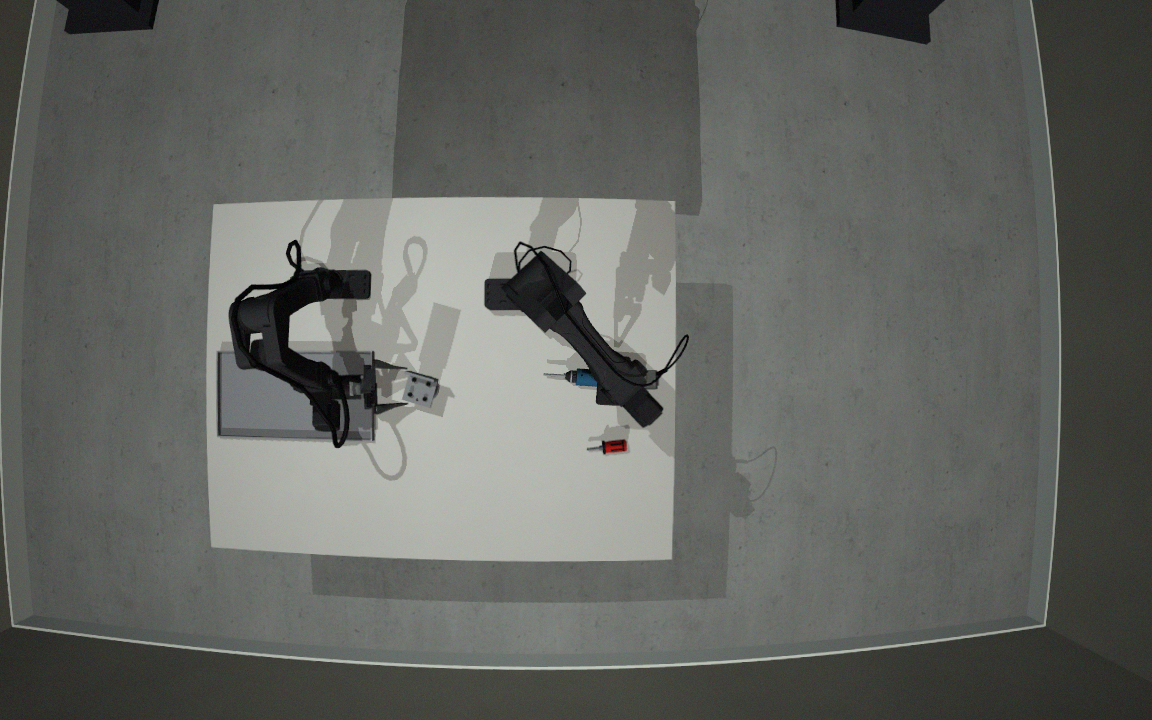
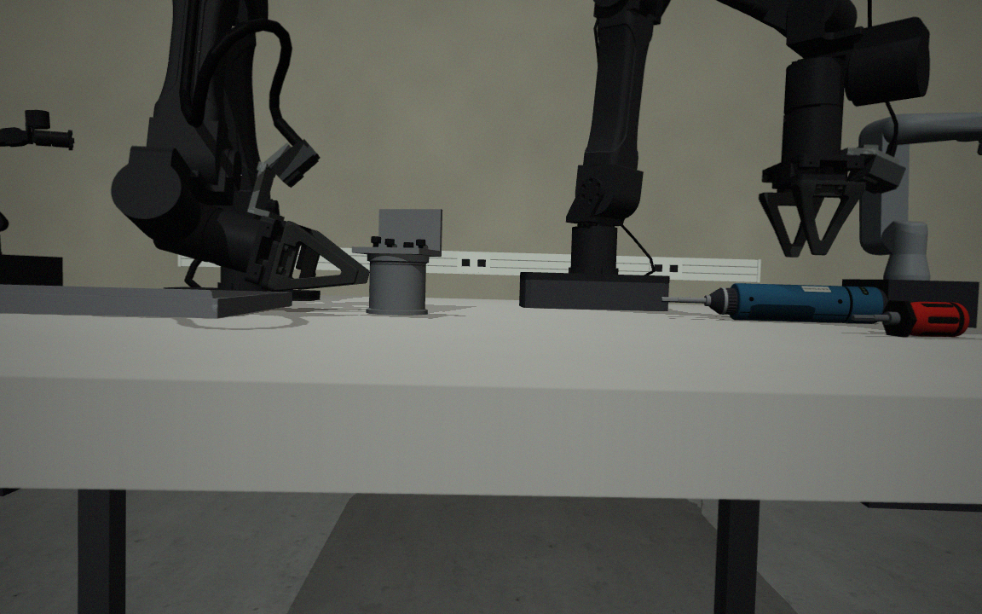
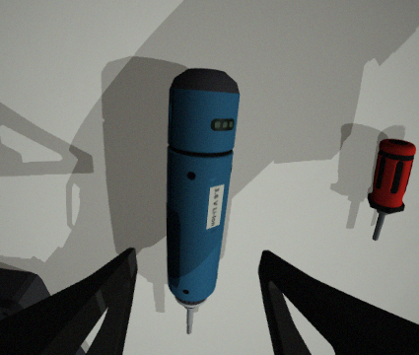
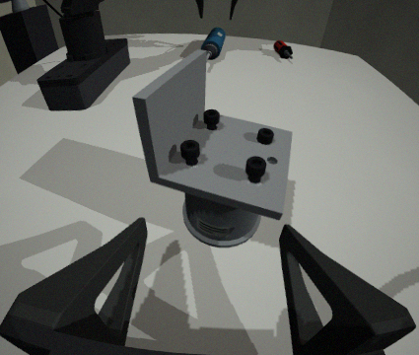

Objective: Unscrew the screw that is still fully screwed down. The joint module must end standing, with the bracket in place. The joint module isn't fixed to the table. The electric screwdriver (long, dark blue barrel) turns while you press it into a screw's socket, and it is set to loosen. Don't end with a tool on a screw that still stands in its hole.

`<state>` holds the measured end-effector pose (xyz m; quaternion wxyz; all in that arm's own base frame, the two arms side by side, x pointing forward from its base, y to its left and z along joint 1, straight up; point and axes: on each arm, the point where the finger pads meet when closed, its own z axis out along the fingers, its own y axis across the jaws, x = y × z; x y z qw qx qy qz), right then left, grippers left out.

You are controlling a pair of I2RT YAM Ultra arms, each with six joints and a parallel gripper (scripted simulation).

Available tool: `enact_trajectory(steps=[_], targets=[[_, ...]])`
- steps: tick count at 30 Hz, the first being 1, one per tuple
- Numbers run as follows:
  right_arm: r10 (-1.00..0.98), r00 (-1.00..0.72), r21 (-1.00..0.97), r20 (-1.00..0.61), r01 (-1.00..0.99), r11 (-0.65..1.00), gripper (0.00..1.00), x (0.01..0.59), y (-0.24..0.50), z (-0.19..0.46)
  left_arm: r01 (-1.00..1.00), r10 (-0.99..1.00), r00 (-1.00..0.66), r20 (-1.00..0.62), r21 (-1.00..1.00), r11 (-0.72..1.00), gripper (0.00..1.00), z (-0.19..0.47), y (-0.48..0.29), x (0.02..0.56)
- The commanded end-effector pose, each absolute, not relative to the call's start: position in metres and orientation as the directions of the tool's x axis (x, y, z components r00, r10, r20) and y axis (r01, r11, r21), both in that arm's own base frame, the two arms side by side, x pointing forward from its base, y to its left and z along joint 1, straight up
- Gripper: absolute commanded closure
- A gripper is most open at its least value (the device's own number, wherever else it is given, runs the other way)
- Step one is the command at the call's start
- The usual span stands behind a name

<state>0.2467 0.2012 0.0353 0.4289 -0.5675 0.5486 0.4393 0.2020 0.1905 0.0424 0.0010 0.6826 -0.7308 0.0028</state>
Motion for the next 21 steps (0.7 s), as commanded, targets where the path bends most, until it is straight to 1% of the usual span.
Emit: enact_trajectory(steps=[1,6,15,21], targets=[[-0.226,0.030,-0.024,-0.974,-0.999,-0.025,0.14,0.247,0.205,0.043,-0.997,-0.997,-0.075,0.006,-0.005,0.075,0.35,0.046,0.183,0.200],[-0.239,-0.005,0.010,-0.971,-1.000,-0.022,0.14,0.245,0.210,0.031,-0.997,-0.997,-0.075,0.006,-0.005,0.075,0.35,0.046,0.183,0.200],[-0.226,0.023,-0.017,-0.974,-0.999,-0.027,0.14,0.246,0.219,0.038,-0.997,-0.997,-0.075,0.006,-0.005,0.075,0.35,0.046,0.183,0.200],[-0.243,-0.005,0.010,-0.970,-1.000,-0.019,0.14,0.245,0.222,0.027,-0.997,-0.997,-0.075,0.006,-0.005,0.075,0.35,0.046,0.183,0.200]])
